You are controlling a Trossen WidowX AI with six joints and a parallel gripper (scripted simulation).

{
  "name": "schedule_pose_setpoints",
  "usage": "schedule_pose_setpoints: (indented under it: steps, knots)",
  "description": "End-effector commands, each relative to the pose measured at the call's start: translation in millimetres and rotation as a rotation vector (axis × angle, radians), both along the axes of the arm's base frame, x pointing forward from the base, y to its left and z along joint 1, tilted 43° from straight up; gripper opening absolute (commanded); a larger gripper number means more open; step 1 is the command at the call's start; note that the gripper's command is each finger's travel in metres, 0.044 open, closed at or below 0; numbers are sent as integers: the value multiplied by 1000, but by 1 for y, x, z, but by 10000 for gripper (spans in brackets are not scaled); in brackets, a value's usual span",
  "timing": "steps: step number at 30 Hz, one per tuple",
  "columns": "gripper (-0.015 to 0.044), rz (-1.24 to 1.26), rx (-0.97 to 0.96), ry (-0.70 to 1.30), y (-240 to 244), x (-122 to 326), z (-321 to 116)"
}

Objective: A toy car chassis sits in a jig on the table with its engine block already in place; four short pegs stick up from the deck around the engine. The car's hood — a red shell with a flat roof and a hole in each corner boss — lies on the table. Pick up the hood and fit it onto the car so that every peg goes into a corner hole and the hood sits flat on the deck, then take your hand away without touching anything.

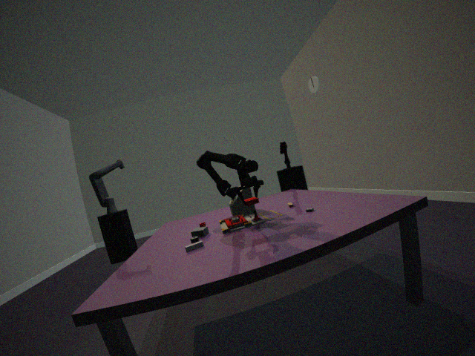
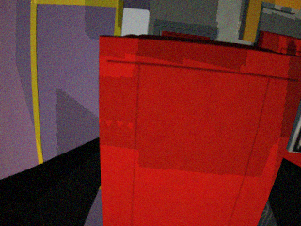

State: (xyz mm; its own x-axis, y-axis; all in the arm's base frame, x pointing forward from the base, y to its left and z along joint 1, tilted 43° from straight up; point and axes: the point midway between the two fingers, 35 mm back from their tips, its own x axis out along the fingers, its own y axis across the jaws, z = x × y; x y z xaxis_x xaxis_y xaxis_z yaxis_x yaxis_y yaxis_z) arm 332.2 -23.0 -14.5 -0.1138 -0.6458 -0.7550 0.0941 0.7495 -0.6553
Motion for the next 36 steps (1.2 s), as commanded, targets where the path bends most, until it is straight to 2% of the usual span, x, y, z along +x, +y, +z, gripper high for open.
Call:
schedule_pose_setpoints:
  steps: [1, 21, 28, 36]
  knots:
    - [0, 0, -5, 0, -14, -1, 13]
    - [0, -20, -25, -13, -78, -16, 72]
    - [0, -20, -25, -13, -81, -16, 67]
    - [0, -20, -27, -13, -107, -18, 41]
